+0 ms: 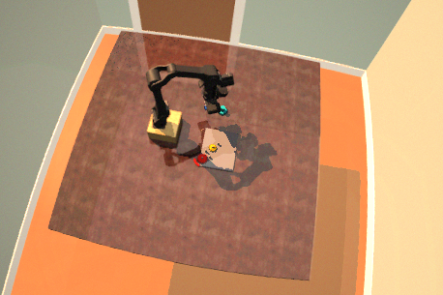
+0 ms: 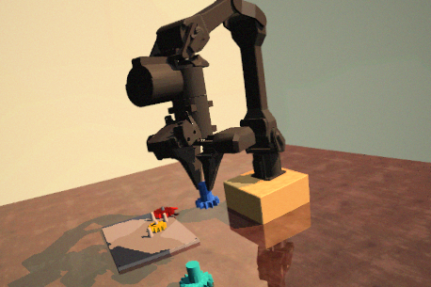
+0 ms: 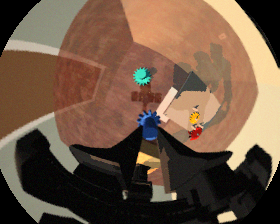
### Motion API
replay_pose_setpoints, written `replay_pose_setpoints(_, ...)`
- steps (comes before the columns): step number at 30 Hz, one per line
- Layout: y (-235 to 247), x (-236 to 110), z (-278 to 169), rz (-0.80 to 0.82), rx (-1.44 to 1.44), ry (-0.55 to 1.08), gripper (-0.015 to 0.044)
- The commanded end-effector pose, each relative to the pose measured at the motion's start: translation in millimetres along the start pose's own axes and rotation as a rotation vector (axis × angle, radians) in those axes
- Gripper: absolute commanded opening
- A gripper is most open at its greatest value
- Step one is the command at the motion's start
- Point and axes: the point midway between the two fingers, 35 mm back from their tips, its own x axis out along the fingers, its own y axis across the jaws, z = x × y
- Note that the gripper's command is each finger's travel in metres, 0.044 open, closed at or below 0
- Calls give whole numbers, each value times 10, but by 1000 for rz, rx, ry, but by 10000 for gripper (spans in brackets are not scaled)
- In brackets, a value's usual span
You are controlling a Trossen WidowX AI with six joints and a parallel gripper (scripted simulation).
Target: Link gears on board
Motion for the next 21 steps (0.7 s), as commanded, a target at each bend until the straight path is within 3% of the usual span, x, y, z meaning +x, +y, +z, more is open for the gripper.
replay_pose_setpoints(1,3,-114,10,4,-5,-12,0)
replay_pose_setpoints(13,-5,-408,-60,3,-5,-11,0)
replay_pose_setpoints(21,-105,-366,-45,2,-5,-11,0)
